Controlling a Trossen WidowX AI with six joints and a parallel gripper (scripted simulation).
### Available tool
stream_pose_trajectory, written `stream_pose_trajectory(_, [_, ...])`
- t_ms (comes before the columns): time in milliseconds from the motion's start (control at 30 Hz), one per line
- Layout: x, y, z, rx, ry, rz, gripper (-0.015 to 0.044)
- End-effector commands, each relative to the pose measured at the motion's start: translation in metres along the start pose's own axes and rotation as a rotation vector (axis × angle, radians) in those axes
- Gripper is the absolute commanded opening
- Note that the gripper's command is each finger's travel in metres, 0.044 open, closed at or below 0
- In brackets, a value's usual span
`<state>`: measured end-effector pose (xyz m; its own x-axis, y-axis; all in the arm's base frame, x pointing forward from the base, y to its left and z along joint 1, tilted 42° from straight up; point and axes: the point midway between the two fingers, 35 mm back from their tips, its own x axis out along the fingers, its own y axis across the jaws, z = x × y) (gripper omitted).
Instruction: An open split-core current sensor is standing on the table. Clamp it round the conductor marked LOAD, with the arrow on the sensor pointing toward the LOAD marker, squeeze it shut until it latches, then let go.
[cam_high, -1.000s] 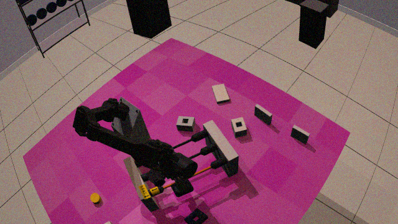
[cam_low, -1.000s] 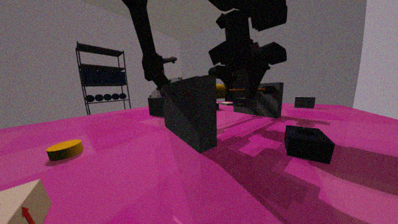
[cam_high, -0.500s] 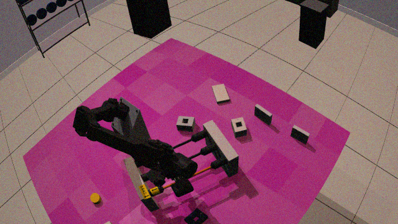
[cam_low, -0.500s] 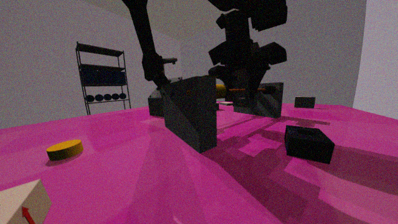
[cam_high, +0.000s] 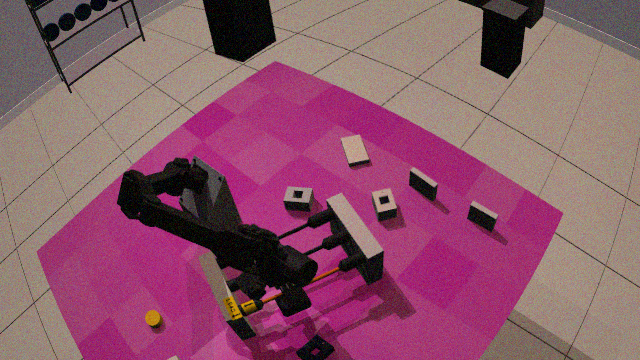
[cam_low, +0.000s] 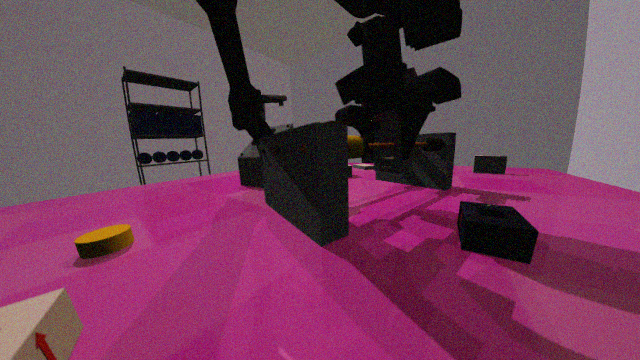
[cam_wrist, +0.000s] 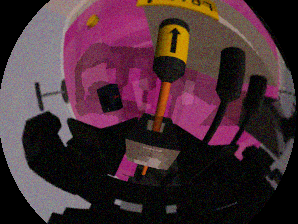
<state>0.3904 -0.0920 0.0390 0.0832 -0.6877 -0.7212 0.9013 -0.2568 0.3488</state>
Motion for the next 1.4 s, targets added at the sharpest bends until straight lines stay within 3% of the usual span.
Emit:
stream_pose_trajectory(0, [0.000, 0.000, 0.000, 0.000, 0.000, 0.000, 0.0260])
stream_pose_trajectory(400, [0.000, 0.000, 0.000, 0.000, 0.000, 0.000, 0.0260])
stream_pose_trajectory(633, [0.000, 0.000, 0.000, 0.000, 0.000, 0.000, 0.0440])
stream_pose_trajectory(933, [-0.002, 0.001, 0.000, 0.000, 0.000, -0.002, 0.0440])
stream_pose_trajectory(1200, [-0.094, 0.011, 0.003, -0.003, 0.005, -0.083, 0.0440])
stream_pose_trajectory(1367, [-0.103, 0.011, 0.004, -0.003, 0.002, -0.090, 0.0440])
